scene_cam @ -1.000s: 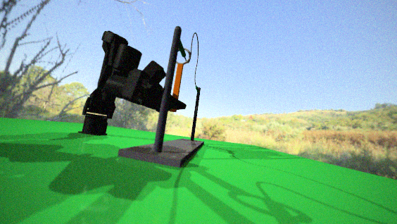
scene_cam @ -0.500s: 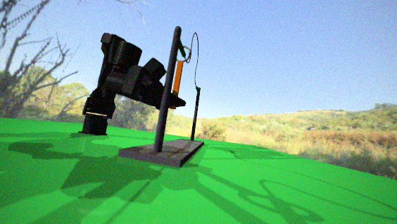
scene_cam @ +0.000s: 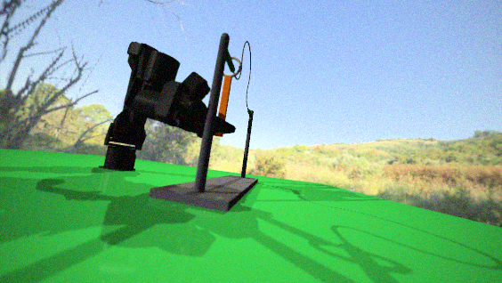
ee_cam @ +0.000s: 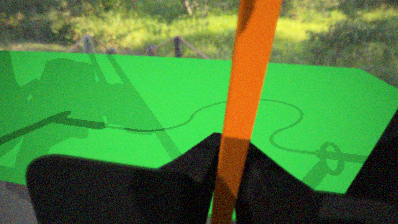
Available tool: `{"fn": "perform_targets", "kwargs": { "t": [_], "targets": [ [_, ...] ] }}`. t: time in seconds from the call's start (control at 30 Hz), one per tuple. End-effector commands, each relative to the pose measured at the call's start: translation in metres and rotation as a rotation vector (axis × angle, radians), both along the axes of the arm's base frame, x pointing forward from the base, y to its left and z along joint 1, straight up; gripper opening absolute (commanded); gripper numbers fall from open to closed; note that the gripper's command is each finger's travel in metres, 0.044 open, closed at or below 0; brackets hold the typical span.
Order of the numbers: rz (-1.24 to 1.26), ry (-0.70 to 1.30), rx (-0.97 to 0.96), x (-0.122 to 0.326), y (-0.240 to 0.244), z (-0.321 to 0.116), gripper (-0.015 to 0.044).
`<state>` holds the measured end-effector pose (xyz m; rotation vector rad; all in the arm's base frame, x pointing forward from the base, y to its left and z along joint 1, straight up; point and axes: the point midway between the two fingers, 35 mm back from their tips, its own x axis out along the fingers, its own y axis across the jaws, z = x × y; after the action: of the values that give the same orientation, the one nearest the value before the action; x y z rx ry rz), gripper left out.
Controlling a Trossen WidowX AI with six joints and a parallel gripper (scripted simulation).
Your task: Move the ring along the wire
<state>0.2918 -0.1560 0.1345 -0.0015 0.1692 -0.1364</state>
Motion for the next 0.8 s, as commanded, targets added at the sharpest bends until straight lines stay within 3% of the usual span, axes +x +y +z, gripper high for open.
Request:
{"fn": "perform_targets", "kwargs": {
  "t": [0.0,0.77],
  "targets": [
    [0.004,-0.005,-0.007,0.0010,-0.0005,0.0026,-0.0150],
    [0.006,-0.003,-0.003,0.0025,0.0089,0.0027,-0.0150]
  ]
}}
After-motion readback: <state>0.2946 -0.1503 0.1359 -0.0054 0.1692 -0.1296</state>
